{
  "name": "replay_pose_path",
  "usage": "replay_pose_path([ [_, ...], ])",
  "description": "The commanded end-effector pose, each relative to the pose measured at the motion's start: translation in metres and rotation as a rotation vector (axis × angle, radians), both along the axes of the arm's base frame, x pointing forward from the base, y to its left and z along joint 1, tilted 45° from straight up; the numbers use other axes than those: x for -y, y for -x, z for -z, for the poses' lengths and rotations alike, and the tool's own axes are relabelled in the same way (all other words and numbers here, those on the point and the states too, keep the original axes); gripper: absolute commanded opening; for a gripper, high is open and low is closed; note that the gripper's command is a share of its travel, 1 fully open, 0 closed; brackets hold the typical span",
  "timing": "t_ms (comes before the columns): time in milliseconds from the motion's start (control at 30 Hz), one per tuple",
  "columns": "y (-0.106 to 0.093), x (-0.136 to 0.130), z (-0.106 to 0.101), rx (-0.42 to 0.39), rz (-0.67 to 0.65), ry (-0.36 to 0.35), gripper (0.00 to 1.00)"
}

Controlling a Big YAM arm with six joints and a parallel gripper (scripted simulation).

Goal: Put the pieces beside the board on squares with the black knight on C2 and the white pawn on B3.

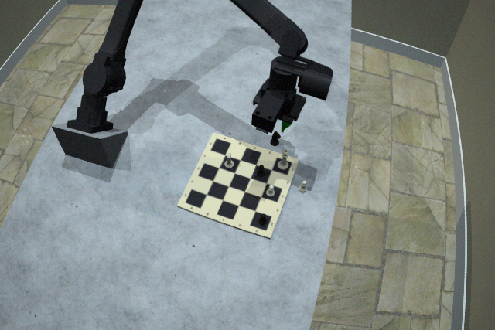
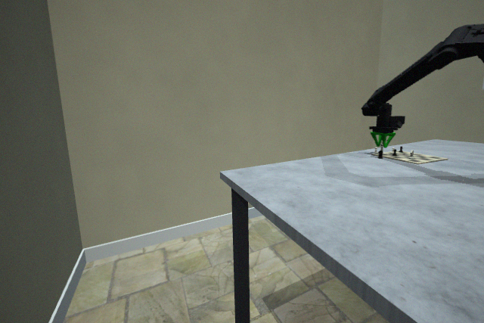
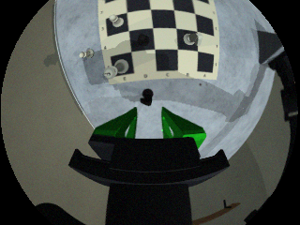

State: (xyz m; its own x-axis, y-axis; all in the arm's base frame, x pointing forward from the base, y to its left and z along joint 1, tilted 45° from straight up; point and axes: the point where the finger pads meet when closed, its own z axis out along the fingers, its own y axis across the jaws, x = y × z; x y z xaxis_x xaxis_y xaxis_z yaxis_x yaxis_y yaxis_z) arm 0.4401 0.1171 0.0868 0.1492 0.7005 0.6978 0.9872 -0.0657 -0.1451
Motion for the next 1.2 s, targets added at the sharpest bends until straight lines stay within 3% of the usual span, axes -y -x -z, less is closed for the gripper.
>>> replay_pose_path([
  [0,-0.0110,-0.0044,0.0006,0.015,0.007,0.001,0.37],
  [167,-0.0045,-0.0056,0.0072,-0.001,0.008,0.001,0.37],
  [1167,-0.0076,-0.0061,0.0075,0.007,0.010,0.001,0.37],
])
